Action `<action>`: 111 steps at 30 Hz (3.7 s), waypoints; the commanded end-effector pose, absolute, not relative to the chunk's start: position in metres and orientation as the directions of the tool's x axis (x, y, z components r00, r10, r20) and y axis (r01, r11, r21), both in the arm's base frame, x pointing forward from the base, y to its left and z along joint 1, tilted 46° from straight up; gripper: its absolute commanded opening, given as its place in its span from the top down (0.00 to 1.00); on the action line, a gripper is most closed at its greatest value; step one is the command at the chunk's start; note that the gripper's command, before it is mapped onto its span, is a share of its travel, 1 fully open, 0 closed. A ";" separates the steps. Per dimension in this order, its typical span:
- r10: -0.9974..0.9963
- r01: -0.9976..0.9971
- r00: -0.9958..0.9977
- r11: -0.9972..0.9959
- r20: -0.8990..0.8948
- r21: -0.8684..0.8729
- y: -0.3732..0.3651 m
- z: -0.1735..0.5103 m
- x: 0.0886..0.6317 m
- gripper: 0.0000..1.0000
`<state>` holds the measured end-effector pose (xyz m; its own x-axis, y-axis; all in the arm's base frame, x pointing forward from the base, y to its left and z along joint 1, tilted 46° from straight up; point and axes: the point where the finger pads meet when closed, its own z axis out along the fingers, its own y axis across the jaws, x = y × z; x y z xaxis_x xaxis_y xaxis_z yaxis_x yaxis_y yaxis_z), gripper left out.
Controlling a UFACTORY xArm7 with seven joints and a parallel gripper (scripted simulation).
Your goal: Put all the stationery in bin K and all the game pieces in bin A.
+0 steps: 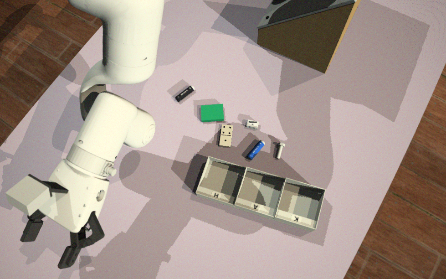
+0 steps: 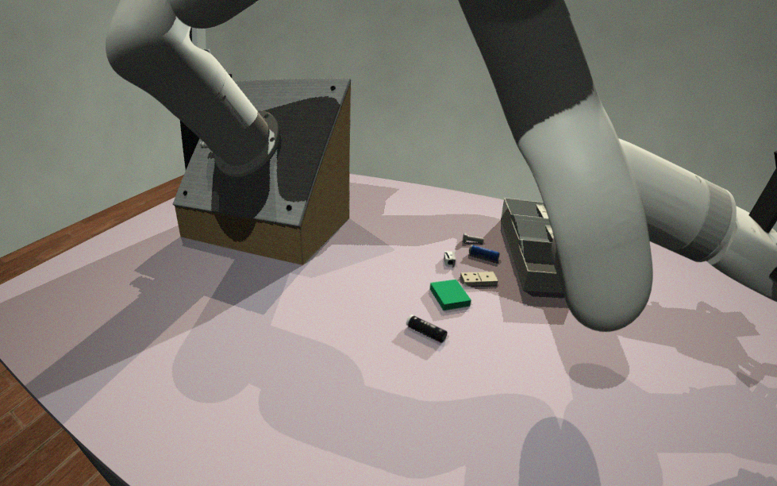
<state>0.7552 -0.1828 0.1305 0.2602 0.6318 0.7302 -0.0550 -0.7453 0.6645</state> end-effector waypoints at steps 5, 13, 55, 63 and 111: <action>0.633 -0.054 0.255 -0.746 0.731 0.664 -0.144 0.167 0.759 0.93; 0.550 -0.063 0.336 -0.797 0.765 0.600 -0.149 0.150 0.756 0.93; -0.011 -0.198 0.809 -0.946 0.587 0.255 -0.131 -0.005 0.673 0.93; -0.063 -0.215 0.848 -0.948 0.526 0.233 -0.111 -0.026 0.648 0.93; -0.198 -0.214 0.977 -0.913 0.081 0.347 -0.003 -0.039 0.491 0.93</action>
